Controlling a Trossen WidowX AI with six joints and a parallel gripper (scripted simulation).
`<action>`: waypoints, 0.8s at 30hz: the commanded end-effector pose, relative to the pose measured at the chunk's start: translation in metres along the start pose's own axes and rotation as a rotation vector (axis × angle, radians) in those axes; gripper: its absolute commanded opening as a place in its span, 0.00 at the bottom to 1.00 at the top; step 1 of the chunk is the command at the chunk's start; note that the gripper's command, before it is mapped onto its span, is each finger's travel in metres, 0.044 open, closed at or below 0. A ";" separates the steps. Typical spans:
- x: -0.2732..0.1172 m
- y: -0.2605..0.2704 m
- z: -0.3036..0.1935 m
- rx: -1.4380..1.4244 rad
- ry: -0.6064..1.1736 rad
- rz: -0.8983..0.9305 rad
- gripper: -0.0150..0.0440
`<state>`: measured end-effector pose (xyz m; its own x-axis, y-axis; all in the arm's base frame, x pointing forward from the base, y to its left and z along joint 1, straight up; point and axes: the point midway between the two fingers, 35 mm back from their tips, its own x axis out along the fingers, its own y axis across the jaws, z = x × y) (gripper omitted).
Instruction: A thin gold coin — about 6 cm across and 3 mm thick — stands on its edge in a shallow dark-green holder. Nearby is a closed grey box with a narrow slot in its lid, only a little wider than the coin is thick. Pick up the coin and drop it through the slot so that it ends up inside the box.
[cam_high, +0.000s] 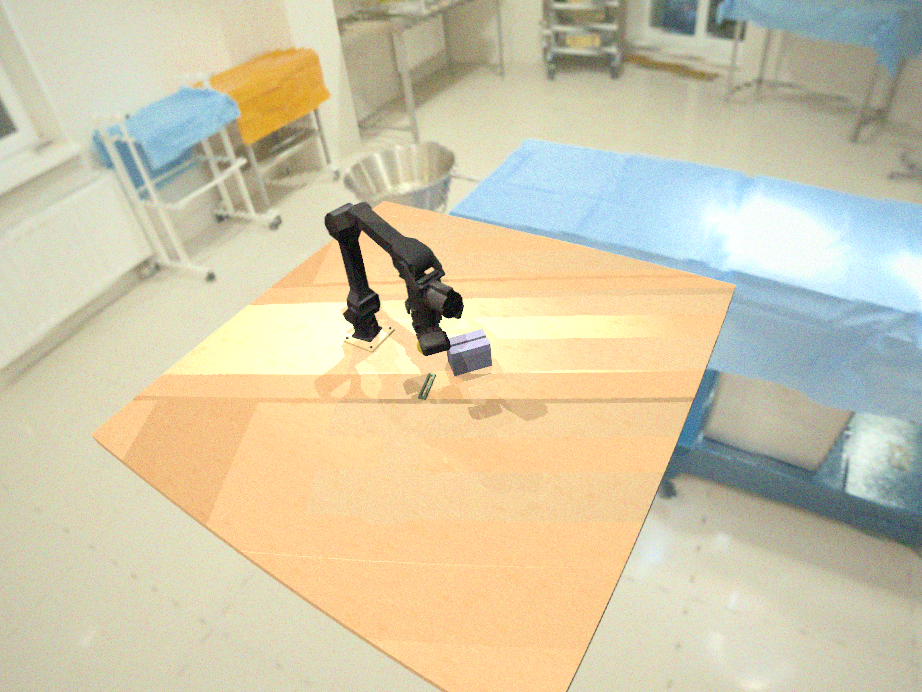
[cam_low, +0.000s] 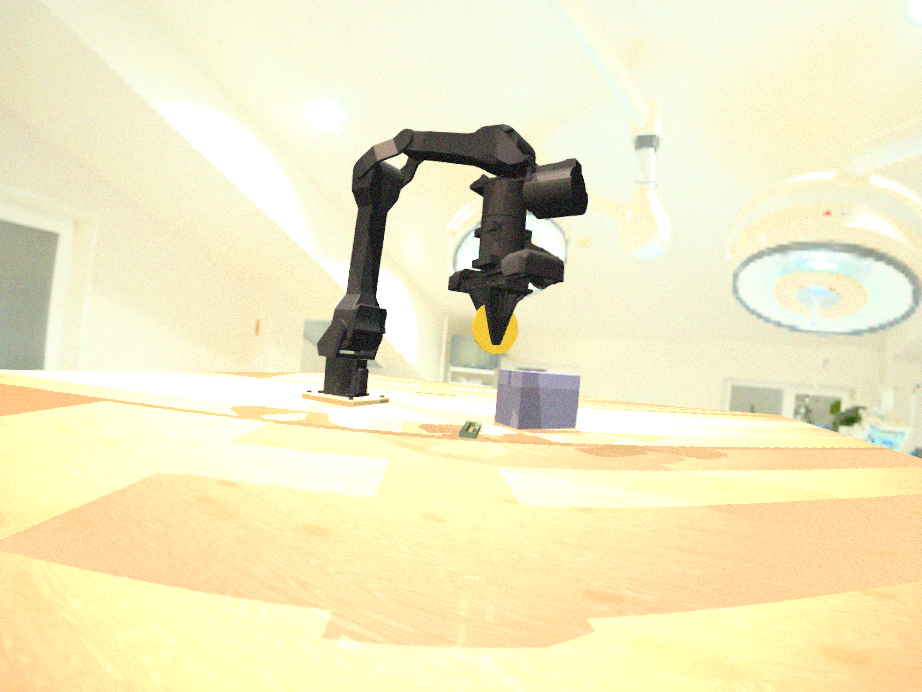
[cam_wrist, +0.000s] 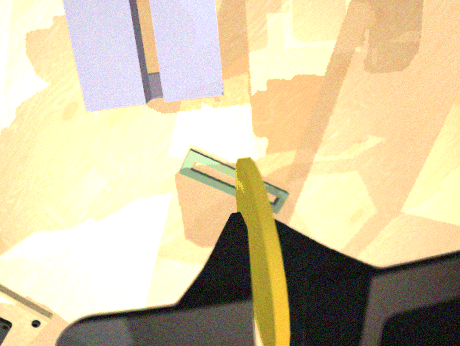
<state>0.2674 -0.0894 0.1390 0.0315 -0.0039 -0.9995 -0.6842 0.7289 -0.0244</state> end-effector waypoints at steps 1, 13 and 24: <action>-0.001 0.000 0.008 0.004 0.004 -0.001 0.25; -0.001 0.006 0.037 0.006 0.001 -0.001 0.25; -0.001 0.016 0.064 0.008 -0.002 0.000 0.25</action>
<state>0.2994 -0.0389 0.1403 0.0334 0.0016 -0.9994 -0.6813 0.7317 -0.0216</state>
